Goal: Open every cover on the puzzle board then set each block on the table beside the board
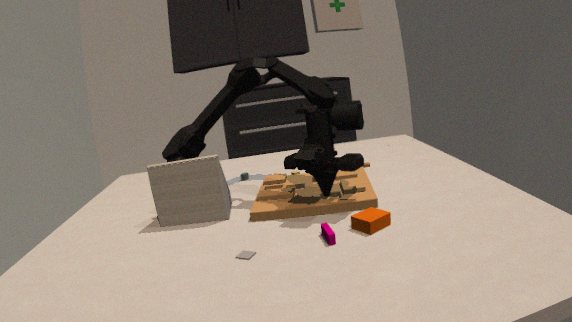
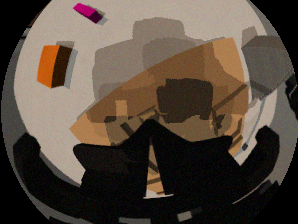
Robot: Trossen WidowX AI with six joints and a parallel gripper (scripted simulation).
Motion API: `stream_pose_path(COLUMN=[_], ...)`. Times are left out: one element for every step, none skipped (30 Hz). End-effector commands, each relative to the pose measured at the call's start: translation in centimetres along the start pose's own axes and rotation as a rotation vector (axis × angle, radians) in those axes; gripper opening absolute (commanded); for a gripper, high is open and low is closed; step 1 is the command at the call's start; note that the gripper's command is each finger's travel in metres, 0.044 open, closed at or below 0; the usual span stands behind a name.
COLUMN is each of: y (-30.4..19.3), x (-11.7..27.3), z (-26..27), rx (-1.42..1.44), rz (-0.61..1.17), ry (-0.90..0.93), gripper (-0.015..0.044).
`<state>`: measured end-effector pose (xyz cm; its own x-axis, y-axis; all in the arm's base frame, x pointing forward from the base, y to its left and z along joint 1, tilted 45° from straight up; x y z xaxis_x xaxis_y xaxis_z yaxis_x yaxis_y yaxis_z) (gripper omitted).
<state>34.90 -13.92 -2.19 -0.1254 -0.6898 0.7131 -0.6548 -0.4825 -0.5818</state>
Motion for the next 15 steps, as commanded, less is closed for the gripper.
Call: stream_pose_path(y=[0.0, 0.0, 0.0, 0.0, 0.0, 0.0, -0.1, -0.2, -0.3, -0.4, -0.6, -0.7, -0.9, -1.0, -1.2], x=[-0.4, -0.4, -0.4, -0.4, -0.4, -0.4, -0.4, -0.4, -0.5, -0.5, -0.5, -0.5, -0.6, -0.6, -0.6], z=[0.0, 0.0, 0.0, 0.0, 0.0, 0.0, 0.0, 0.1, 0.1, 0.1, 0.2, 0.2, 0.2, 0.2, 0.3], rx=[0.407, 0.407, 0.407, 0.407, 0.407, 0.407, 0.407, 0.407, 0.407, 0.407, 0.407, 0.407, 0.407, 0.412, 0.417], rz=[0.010, 0.010, 0.010, 0.010, 0.010, 0.010, 0.010, 0.010, 0.010, 0.010, 0.010, 0.010, 0.010, 0.010, 0.010], ry=[0.001, 0.001, 0.001, 0.001, 0.001, 0.001, 0.001, 0.001, 0.001, 0.001, 0.001, 0.001, 0.001, 0.001, 0.001], gripper=[0.0000, 0.0000, 0.0000, 0.0000, 0.0000, 0.0000, 0.0000, 0.0000, 0.0000, 0.0000, 0.0000, 0.0000, 0.0000, 0.0000, 0.0000])
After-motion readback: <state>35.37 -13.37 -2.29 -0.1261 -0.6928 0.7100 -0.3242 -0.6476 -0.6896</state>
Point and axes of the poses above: the point midway between the two fingers, 35 mm back from their tips, its own x axis back along the fingers, its own z axis across the jaws, y = z × x, the point moved 7 cm from there along x, back along the fingers, and after that the axes turned 3 degrees about x, right-handed, at the moved point
